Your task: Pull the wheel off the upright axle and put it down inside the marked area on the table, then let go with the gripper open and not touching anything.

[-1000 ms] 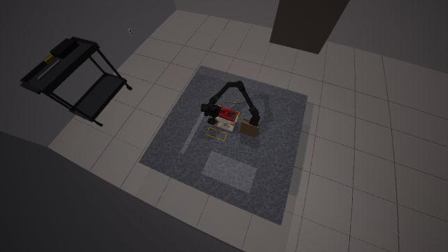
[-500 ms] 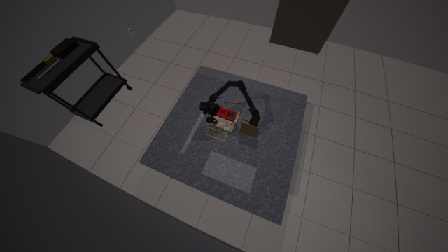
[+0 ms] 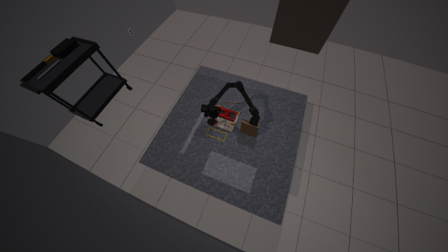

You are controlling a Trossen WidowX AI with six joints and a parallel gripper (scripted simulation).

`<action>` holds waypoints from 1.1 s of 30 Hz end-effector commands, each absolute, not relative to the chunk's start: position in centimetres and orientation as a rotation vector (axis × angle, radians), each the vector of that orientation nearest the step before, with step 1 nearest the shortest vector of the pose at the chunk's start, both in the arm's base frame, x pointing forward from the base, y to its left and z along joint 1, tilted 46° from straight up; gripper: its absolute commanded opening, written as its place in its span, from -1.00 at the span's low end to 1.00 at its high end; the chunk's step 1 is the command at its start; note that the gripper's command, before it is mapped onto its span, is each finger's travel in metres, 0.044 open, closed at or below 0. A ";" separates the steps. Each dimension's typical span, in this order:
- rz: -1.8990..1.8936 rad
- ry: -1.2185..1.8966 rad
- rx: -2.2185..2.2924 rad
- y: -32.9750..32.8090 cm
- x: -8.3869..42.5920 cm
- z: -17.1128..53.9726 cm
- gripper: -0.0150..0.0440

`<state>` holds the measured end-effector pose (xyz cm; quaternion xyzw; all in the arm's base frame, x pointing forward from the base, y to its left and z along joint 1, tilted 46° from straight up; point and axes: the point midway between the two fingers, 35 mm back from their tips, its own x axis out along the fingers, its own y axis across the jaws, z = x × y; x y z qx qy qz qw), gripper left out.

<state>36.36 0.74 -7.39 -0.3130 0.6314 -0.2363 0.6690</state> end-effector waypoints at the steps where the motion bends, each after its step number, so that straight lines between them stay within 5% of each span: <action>1: -0.535 1.426 -0.704 0.7 36.3 -7.4 0.08; 5: -0.535 1.426 -0.704 0.7 36.3 -7.4 -0.01; 11: -0.535 1.426 -0.705 0.8 36.3 -7.3 -0.49; 33: -0.533 1.424 -0.706 1.3 36.3 -6.8 -0.49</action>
